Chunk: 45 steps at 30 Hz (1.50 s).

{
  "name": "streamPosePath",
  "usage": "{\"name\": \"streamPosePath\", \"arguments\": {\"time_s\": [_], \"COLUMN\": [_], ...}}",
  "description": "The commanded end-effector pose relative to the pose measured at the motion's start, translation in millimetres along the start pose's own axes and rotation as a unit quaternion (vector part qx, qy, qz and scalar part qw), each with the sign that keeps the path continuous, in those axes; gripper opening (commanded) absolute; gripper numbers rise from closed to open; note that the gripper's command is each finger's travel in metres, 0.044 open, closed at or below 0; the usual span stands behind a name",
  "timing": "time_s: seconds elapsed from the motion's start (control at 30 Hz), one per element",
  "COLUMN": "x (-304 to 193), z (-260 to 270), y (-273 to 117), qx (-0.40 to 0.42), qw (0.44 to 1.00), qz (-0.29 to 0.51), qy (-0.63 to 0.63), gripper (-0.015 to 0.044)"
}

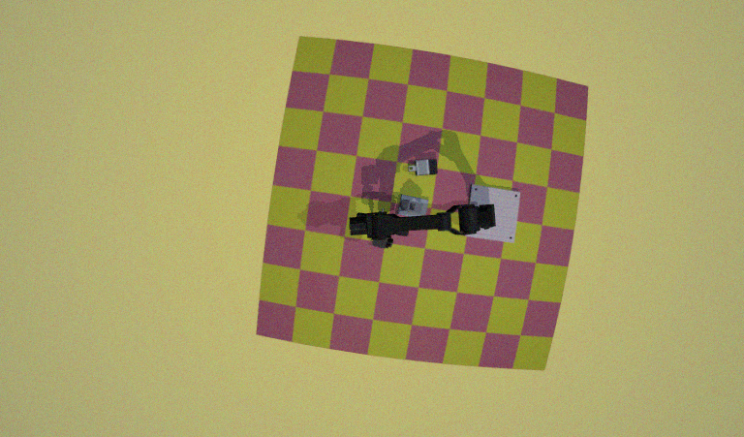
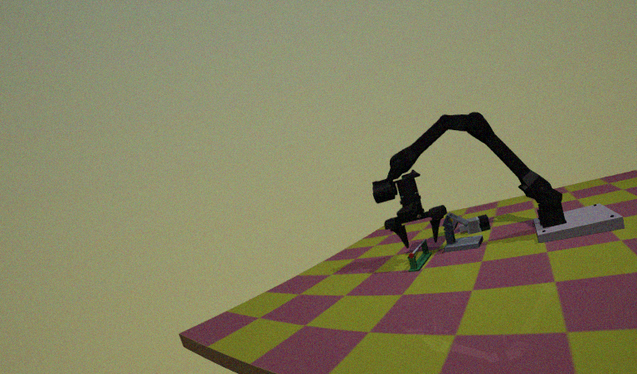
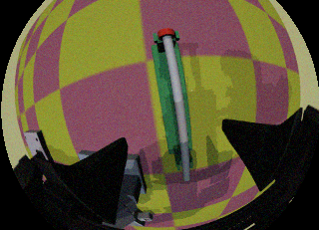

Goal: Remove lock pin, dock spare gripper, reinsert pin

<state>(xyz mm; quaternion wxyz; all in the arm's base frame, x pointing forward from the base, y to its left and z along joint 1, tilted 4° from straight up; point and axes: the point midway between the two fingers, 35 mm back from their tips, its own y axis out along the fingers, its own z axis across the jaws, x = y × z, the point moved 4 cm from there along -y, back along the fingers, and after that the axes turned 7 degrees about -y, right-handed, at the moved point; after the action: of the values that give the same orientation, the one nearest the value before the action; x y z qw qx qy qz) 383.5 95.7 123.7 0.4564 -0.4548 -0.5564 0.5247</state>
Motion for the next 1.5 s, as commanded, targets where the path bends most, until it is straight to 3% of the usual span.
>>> {"name": "streamPosePath", "arguments": {"time_s": [0.0, 0.8, 1.1, 1.23, 1.33, 1.47], "x": [0.9, 5.2, 9.3, 7.6, -13.0, -47.1], "z": [0.3, 4.4, 9.8, 9.4, 14.4, 26.2], "y": [-10.6, -64.4, -117.6, -116.7, -118.3, -120.0], "qx": [0.000, 0.008, -0.019, -0.021, -0.030, -0.039], "qw": [1.000, 1.000, 1.000, 1.000, 0.989, 0.922], "qz": [0.000, 0.000, -0.002, -0.003, -0.017, -0.045], "qy": [0.000, -0.004, -0.002, 0.006, 0.147, 0.383], "gripper": [0.0440, 0.0440, 0.0440, 0.0440, 0.0440, 0.0440]}}
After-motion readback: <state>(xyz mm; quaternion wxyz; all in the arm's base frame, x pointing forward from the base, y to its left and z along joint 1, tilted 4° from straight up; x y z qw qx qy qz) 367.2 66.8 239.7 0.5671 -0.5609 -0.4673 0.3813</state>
